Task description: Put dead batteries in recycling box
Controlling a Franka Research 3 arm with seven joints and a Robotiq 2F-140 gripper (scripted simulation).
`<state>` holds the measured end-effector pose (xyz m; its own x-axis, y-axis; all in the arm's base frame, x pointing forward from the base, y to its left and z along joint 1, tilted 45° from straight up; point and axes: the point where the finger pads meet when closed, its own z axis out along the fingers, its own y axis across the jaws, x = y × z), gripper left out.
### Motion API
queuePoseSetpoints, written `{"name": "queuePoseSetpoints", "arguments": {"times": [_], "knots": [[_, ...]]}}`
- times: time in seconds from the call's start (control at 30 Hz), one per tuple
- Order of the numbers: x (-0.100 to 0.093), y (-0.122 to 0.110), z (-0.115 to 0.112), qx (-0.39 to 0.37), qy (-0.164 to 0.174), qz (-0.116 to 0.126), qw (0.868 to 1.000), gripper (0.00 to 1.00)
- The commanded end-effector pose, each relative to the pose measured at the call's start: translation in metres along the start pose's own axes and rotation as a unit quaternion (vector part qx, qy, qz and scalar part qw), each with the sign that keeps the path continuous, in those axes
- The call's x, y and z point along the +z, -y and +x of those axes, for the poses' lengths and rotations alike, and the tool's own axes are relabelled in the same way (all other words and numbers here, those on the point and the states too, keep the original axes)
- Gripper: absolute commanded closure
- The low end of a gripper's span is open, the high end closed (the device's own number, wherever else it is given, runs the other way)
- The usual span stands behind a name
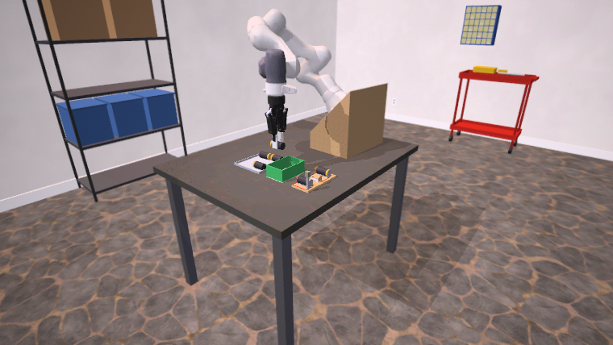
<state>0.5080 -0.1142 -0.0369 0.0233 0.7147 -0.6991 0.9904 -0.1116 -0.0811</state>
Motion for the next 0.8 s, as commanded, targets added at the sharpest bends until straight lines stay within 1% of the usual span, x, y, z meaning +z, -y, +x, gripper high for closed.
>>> {"name": "queuePoseSetpoints", "arguments": {"times": [0.0, 0.13, 0.27, 0.33, 0.43, 0.57, 0.67, 0.77], "knots": [[-0.002, 0.005, 0.052, 0.041, -0.001, 0.002, 0.999, 0.84], [-0.002, 0.005, 0.106, 0.041, -0.001, 0.002, 0.999, 0.84], [-0.002, 0.005, 0.150, 0.041, -0.001, 0.002, 0.999, 0.84], [-0.002, 0.005, 0.150, 0.041, -0.001, 0.002, 0.999, 0.84], [-0.002, 0.005, 0.174, 0.041, -0.001, 0.002, 0.999, 0.84], [-0.002, 0.006, 0.193, 0.041, -0.001, 0.002, 0.999, 0.84], [-0.002, 0.006, 0.199, 0.041, -0.001, 0.002, 0.999, 0.84], [-0.002, 0.006, 0.201, 0.041, -0.001, 0.002, 0.999, 0.84]]}}
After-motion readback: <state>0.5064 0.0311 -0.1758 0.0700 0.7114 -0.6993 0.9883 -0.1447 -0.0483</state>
